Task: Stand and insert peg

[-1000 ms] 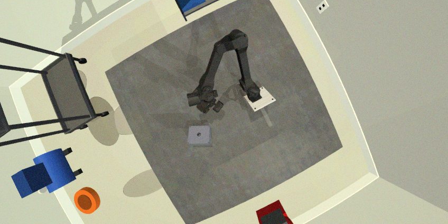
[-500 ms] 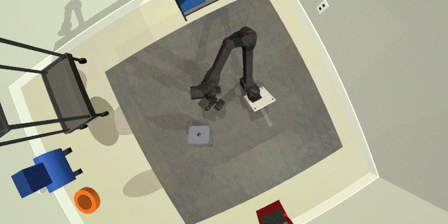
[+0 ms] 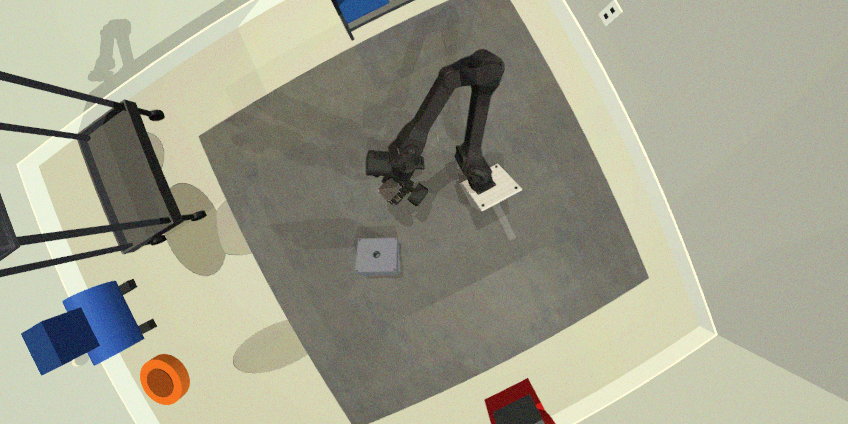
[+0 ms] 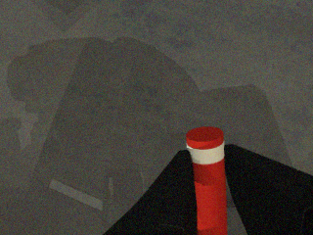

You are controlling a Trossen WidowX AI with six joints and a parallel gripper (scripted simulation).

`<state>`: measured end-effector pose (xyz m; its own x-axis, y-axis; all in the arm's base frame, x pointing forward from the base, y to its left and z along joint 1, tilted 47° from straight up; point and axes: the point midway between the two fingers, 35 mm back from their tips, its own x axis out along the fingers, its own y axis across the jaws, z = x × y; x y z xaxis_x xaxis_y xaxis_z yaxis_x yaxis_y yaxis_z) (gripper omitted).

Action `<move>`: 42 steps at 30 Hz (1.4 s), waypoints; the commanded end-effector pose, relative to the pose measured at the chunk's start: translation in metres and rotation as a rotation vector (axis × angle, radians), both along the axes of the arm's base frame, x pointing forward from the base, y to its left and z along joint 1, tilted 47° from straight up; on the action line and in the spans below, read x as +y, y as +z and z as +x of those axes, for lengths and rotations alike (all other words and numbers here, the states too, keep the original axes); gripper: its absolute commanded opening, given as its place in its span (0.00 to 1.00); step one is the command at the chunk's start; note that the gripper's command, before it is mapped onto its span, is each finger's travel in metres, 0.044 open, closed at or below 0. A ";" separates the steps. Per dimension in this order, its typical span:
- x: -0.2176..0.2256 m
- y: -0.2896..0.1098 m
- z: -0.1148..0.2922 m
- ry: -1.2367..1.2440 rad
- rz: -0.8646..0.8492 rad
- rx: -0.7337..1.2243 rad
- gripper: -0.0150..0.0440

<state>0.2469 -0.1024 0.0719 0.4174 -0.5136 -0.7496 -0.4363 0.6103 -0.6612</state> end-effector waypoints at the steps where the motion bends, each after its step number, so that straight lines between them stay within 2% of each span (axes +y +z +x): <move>1: 0.001 -0.001 -0.005 0.030 0.019 -0.014 0.34; 42: 0.001 0.015 -0.028 0.267 0.172 -0.228 0.34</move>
